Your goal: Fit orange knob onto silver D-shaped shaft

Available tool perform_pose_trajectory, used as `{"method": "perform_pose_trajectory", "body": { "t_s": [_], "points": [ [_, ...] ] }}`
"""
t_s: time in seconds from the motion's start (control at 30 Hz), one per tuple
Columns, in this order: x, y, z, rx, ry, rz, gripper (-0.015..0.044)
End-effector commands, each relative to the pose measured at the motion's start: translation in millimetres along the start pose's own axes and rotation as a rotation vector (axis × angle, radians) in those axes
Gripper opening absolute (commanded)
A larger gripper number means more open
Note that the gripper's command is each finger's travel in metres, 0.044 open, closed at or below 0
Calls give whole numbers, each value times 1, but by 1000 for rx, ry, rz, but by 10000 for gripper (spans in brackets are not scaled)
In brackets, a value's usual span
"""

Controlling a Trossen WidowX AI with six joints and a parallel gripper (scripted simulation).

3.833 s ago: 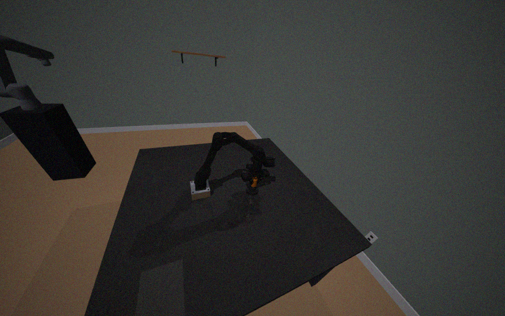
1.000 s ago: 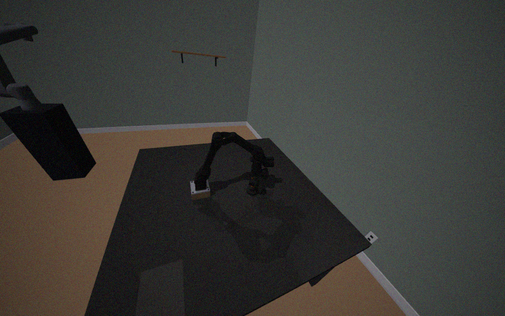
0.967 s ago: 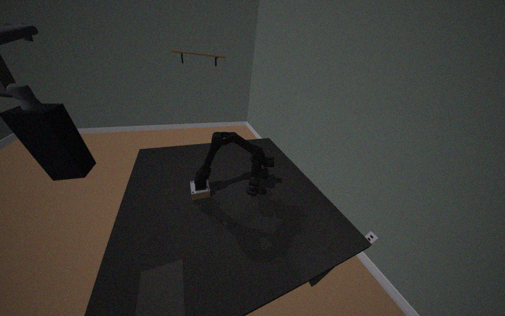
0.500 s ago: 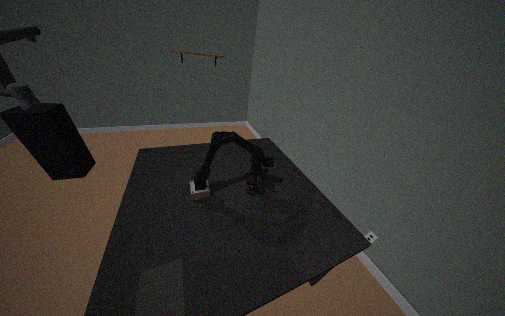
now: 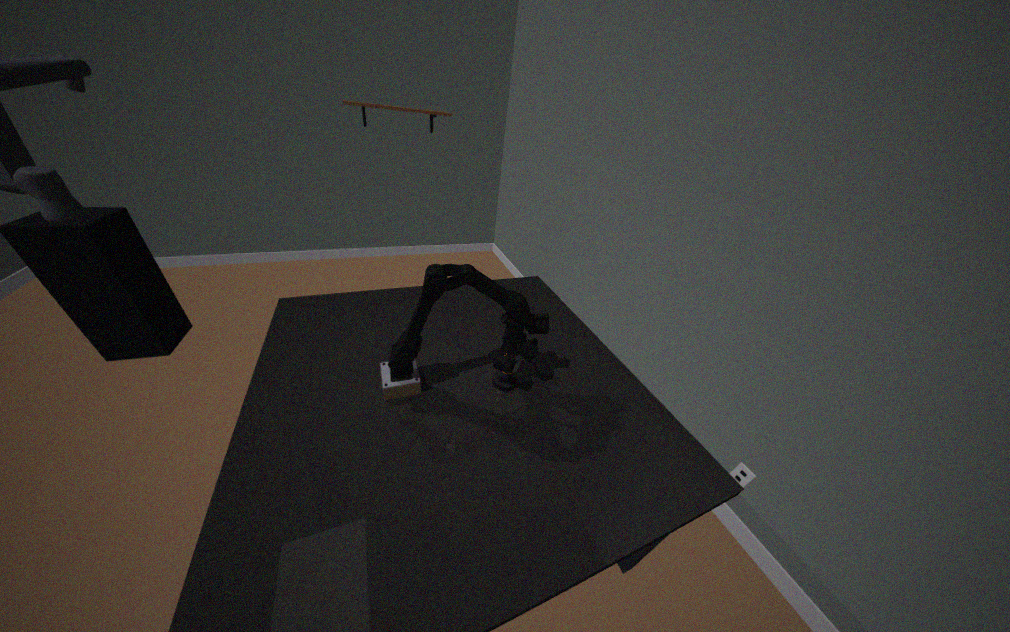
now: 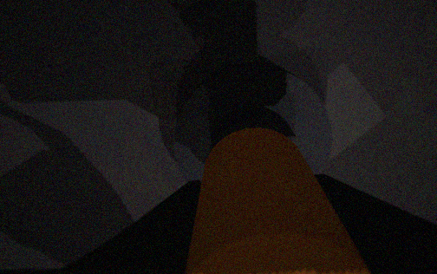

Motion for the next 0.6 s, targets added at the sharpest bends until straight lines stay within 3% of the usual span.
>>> {"method": "perform_pose_trajectory", "body": {
  "t_s": [0.0, 0.4, 0.57],
  "points": [
    [-1, 1, 0, -4, -3, 5, 0],
    [0, 0, -5, -4, -3, 5, 0],
    [1, -1, -6, -4, -3, 130, 0]
  ]
}}
Point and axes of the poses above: the point midway between the two fingers, 35 mm back from their tips, its own z axis out along the fingers, its own y axis across the jaws, x = y × z, the point moved 2 cm from there along -z, back along the fingers, and after that the axes turned 11 degrees about z, right-handed, at the moved point
